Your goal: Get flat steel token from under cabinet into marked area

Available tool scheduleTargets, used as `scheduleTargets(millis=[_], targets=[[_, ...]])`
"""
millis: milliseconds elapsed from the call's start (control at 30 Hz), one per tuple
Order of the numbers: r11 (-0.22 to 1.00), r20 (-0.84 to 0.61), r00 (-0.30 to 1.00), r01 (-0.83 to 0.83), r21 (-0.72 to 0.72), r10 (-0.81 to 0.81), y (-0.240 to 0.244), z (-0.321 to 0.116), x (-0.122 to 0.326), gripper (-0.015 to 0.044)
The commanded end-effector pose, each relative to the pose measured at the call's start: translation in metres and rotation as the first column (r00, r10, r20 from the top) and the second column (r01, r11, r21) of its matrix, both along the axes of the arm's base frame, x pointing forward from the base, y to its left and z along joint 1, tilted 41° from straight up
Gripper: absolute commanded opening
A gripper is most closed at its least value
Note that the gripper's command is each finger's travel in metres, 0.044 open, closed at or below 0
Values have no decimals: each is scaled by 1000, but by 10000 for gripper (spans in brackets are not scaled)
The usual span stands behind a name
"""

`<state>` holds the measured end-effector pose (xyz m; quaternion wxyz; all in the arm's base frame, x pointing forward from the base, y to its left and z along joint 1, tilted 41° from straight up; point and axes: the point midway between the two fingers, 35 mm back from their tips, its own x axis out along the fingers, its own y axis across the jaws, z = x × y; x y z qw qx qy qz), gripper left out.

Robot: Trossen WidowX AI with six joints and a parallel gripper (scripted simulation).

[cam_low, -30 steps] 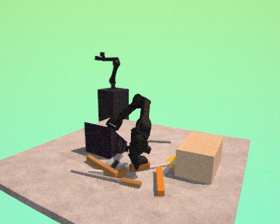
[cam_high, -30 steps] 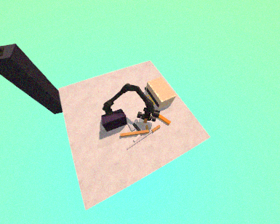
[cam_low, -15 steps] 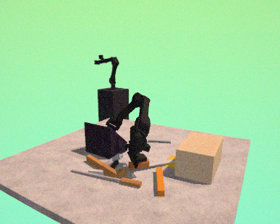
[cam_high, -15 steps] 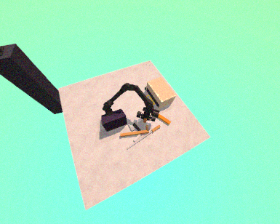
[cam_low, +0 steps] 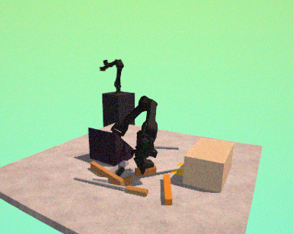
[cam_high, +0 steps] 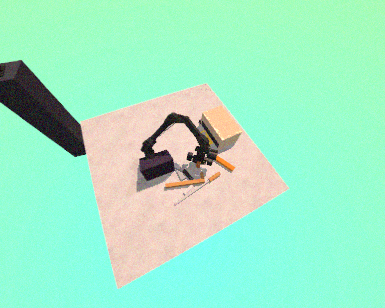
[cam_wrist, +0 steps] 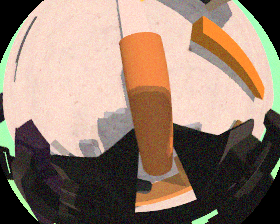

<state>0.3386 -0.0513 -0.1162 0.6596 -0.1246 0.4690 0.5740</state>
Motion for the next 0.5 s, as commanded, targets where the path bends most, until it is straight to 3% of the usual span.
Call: scheduleTargets(millis=[0,467], targets=[[1000,19,1000,10,4,-10,1,7,3,0],[1000,20,1000,9,5,-9,8,14,-4,0]])
